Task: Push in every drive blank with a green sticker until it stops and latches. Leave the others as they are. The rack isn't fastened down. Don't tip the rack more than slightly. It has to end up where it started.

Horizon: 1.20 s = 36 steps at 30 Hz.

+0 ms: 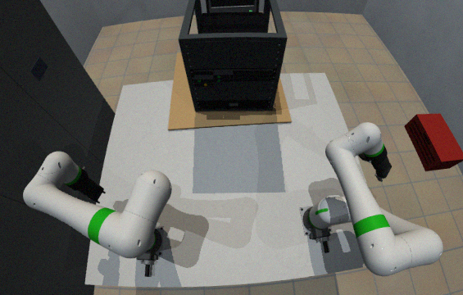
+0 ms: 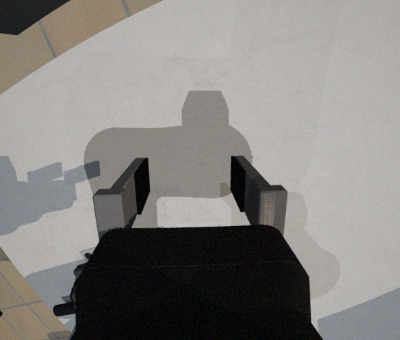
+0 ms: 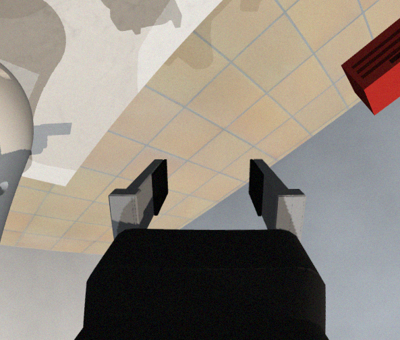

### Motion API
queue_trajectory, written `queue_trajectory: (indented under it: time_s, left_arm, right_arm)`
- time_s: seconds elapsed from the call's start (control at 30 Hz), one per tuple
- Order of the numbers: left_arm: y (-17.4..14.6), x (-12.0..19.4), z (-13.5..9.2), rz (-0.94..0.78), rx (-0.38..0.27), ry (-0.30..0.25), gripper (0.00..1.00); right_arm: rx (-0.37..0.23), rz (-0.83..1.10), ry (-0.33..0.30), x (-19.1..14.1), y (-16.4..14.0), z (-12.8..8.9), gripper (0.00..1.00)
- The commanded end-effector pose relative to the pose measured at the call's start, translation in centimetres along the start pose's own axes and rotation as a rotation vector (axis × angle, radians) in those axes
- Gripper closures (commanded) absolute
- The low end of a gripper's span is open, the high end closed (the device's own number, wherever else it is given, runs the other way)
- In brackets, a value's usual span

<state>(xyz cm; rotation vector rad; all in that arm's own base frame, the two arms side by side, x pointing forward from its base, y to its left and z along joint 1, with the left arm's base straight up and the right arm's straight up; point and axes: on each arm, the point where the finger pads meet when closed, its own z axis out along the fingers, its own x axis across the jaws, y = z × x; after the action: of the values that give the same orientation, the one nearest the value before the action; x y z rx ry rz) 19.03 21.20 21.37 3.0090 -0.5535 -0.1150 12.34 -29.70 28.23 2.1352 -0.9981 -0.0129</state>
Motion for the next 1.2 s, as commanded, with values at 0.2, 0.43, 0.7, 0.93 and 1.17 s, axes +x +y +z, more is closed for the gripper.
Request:
queue_trajectory:
  time_s: [0.2, 0.43, 0.7, 0.93, 1.17]
  left_arm:
    - [-0.03, 0.02, -0.06, 0.000, 0.001, 0.001, 0.00]
    - [-0.03, 0.02, -0.06, 0.000, 0.001, 0.001, 0.00]
    - [-0.04, 0.01, -0.07, 0.002, 0.001, 0.001, 0.00]
    - [-0.24, -0.04, -0.17, 0.020, 0.002, 0.002, 0.00]
    - [-0.58, -0.13, -0.35, 0.054, 0.002, 0.003, 0.00]
  right_arm:
    - [0.000, 0.001, 0.001, 0.04, 0.03, -0.04, 0.00]
    - [0.000, 0.001, 0.001, 0.04, 0.03, -0.04, 0.00]
    - [0.000, 0.001, 0.001, 0.04, 0.03, -0.04, 0.00]
    - [0.000, 0.001, 0.001, 0.04, 0.03, -0.04, 0.00]
    - [0.000, 0.001, 0.001, 0.04, 0.03, -0.04, 0.00]
